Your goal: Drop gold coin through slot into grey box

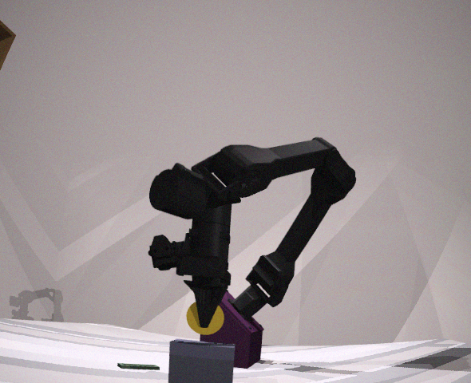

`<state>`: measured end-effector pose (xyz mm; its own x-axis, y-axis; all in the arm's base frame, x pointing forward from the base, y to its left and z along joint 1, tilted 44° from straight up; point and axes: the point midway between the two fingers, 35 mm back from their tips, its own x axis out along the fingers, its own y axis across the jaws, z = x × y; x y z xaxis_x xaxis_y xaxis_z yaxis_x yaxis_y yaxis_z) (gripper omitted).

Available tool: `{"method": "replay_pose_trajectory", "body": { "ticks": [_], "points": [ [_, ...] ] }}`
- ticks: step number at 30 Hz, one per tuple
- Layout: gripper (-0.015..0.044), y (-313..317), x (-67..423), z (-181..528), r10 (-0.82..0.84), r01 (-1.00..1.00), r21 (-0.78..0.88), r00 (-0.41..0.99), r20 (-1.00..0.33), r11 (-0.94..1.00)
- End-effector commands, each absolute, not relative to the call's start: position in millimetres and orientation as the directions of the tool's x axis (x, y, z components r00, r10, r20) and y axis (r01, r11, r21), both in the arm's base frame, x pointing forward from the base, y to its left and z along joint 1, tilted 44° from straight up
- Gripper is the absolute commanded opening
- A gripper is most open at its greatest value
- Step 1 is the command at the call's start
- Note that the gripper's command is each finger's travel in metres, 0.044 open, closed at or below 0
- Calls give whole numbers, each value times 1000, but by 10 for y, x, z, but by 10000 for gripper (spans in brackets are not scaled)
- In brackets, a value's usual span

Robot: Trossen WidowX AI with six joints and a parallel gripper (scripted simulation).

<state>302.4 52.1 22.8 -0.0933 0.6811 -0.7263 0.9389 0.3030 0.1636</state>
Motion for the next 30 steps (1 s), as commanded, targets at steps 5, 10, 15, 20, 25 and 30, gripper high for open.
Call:
{"method": "replay_pose_trajectory", "body": {
  "ticks": [5,10,15,20,25,30],
  "points": [
    [0,567,3014,197,684,940,163,-93,-724,300],
    [0,582,3013,174,684,940,163,-93,-723,300],
    [0,591,3009,153,684,941,161,-93,-723,298],
    [0,602,3007,137,684,941,160,-93,-723,297],
    [26,600,3013,149,681,939,166,-90,-727,302],
    [157,600,3013,149,681,939,166,-90,-727,302]
  ]
}}
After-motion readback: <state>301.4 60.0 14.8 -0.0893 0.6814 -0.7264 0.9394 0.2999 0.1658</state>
